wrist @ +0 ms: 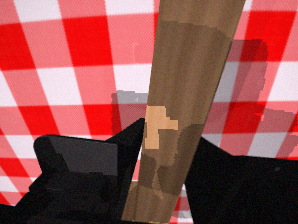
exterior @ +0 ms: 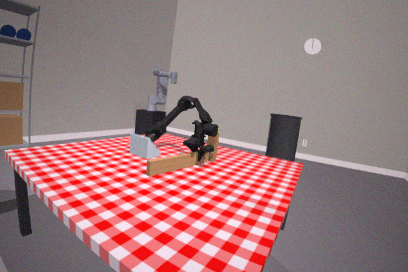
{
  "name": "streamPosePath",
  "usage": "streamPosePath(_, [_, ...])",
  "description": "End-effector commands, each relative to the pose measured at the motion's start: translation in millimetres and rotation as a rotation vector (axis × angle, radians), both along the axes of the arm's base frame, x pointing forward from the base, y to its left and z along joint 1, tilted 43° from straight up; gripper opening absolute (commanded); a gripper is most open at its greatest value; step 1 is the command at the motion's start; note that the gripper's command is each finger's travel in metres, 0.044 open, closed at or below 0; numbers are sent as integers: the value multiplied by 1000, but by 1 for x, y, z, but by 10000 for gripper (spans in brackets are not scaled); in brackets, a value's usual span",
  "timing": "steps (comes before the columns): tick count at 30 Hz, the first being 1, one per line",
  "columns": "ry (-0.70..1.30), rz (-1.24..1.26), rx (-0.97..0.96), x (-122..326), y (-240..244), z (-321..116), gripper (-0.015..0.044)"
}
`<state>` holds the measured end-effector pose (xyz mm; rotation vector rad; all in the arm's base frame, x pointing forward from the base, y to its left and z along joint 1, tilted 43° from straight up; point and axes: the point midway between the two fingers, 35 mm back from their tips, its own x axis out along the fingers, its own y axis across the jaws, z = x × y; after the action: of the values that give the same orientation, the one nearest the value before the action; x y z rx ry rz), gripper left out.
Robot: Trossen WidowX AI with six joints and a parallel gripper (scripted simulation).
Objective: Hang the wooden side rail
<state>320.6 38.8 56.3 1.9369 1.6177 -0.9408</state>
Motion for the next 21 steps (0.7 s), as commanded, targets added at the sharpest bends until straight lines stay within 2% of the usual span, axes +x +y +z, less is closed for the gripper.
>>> streamPosePath(1, [2, -3, 4, 0, 0, 0, 0])
streamPosePath(21, [-96, 104, -8, 10, -1, 0, 0])
